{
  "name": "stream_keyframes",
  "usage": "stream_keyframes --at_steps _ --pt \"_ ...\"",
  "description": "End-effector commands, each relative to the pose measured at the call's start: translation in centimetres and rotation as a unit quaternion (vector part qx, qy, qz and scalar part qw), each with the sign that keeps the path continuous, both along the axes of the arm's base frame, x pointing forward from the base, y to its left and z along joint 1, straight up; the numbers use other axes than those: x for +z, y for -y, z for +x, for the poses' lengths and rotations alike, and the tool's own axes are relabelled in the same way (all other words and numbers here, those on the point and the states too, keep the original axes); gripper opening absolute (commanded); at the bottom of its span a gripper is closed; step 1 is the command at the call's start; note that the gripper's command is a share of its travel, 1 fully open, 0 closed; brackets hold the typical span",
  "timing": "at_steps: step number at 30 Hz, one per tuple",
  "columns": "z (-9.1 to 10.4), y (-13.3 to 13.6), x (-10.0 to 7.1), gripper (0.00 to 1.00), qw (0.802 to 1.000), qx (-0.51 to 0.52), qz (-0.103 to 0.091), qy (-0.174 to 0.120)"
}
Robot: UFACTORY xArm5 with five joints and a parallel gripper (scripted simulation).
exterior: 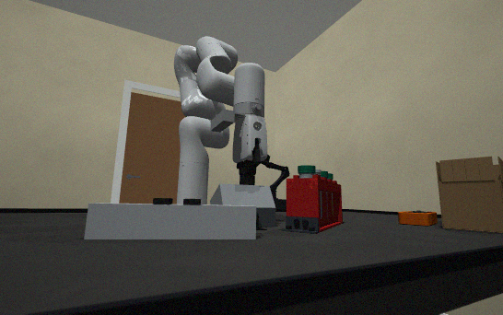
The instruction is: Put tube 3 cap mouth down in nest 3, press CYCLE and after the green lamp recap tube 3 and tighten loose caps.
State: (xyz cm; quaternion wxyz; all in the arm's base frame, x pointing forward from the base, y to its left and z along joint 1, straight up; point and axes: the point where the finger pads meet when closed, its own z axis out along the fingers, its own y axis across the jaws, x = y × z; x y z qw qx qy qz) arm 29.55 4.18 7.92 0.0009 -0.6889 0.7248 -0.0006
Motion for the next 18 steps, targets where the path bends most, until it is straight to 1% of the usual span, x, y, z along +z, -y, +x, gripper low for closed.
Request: stream_keyframes --at_steps 1,11,18 --pt "0.1 0.0 0.0 0.00 1.000 0.000 0.000 0.001" --pt "0.1 0.0 3.0 0.00 1.000 0.000 0.000 0.001" --pt "0.1 0.0 3.1 0.00 1.000 0.000 0.000 0.001"
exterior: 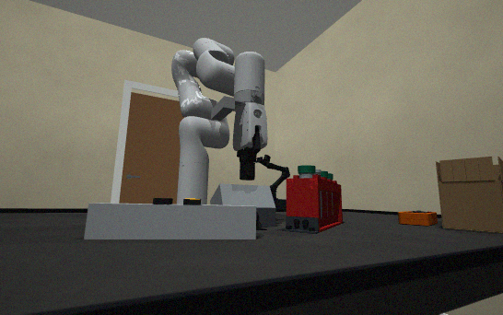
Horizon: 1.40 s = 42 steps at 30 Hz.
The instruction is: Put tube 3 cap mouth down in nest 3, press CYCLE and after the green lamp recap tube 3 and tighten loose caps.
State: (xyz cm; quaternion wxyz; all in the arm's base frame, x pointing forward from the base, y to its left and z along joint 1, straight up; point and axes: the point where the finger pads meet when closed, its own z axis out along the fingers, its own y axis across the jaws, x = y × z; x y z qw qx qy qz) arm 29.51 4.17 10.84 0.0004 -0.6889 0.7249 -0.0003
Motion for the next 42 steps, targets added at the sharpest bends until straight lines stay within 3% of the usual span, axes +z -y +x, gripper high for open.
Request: stream_keyframes --at_steps 1,2,3,6,13,15,17,23,29,42 --pt "0.1 0.0 0.2 0.00 1.000 0.000 0.000 0.002" --pt "0.1 0.0 0.2 0.00 1.000 0.000 0.000 0.002" --pt "0.4 0.8 0.1 1.00 0.999 0.042 0.000 0.002" --pt "1.1 3.0 -0.1 1.00 0.989 0.147 0.000 0.002" --pt "2.0 5.5 -0.3 1.00 0.960 0.279 -0.001 0.002" --pt "2.0 5.5 -0.3 1.00 0.960 0.279 -0.001 0.002" --pt "2.6 7.1 -0.4 1.00 0.934 0.357 -0.001 0.002" --pt "3.4 9.4 -0.6 1.00 0.883 0.470 -0.002 0.001" --pt "4.4 12.3 -0.9 1.00 0.813 0.583 -0.002 0.001" --pt "6.8 19.1 -1.4 1.00 0.811 0.585 -0.002 0.001"
